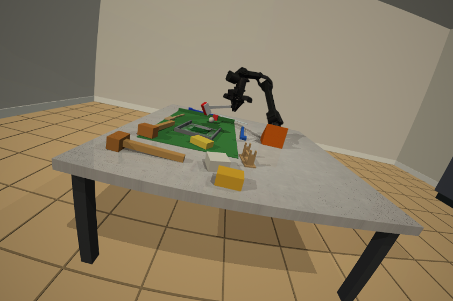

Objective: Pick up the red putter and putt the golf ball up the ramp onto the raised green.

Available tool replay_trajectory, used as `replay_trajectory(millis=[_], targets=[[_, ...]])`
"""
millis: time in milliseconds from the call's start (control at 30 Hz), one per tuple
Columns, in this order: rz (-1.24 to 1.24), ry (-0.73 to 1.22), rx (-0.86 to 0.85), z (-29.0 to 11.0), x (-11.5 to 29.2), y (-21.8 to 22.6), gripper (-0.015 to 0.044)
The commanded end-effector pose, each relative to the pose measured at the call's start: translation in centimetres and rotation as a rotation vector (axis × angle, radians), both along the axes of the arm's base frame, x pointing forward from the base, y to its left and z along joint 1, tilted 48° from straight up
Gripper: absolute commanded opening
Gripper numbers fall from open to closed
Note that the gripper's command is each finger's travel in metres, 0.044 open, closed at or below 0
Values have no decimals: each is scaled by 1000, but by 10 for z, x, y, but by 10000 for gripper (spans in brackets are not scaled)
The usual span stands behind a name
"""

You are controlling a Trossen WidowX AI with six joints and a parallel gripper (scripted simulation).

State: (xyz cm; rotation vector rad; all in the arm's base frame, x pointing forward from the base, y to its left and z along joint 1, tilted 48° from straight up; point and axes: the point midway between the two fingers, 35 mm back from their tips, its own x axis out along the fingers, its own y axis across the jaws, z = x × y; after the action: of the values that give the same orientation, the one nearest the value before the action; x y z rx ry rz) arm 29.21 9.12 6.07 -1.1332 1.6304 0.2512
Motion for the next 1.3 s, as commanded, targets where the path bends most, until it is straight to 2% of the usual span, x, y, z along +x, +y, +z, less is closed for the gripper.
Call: replay_trajectory(millis=[0,500,1000,1267], targets=[[-67,-48,3,15,-3,-13,0],[-365,-288,-66,89,-18,-88,0],[-671,-565,-192,163,-69,-166,0],[-712,-597,-208,167,-76,-175,0]])
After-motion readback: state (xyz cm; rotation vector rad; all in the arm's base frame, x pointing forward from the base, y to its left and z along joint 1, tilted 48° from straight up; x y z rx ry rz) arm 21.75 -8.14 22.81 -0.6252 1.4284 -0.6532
